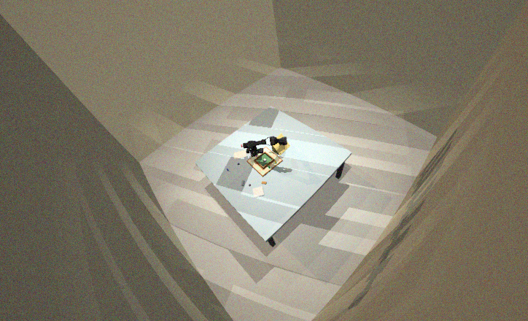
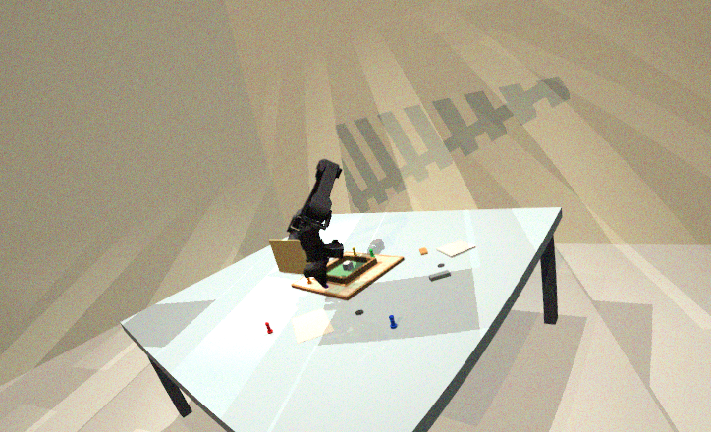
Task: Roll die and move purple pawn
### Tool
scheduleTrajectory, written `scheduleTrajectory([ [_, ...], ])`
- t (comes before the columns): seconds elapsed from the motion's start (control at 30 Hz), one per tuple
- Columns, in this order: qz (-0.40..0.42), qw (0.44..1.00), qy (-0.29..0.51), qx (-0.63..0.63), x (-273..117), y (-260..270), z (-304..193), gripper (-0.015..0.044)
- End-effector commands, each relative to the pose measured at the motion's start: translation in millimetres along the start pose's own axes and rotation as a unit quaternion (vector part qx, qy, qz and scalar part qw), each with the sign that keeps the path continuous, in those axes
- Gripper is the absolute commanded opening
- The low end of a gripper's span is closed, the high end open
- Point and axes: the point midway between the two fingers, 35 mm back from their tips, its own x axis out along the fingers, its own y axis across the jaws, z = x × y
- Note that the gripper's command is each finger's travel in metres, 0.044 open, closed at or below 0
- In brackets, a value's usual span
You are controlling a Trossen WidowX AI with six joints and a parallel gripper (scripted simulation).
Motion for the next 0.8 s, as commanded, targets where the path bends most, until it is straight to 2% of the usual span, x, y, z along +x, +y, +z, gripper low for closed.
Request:
scheduleTrajectory([
  [0.0,0.0,1.0,-0.003,0.002,1.1,0.1,0.6,0.0043],
  [0.2,0.0,1.0,-0.003,0.002,1.1,0.1,0.6,0.0003],
  [0.37,0.0,1.0,-0.002,0.002,-2.9,-0.8,0.8,0.0],
  [0.77,-0.003,1.0,0.0,0.003,-77.6,-6.5,0.9,0.0],
])
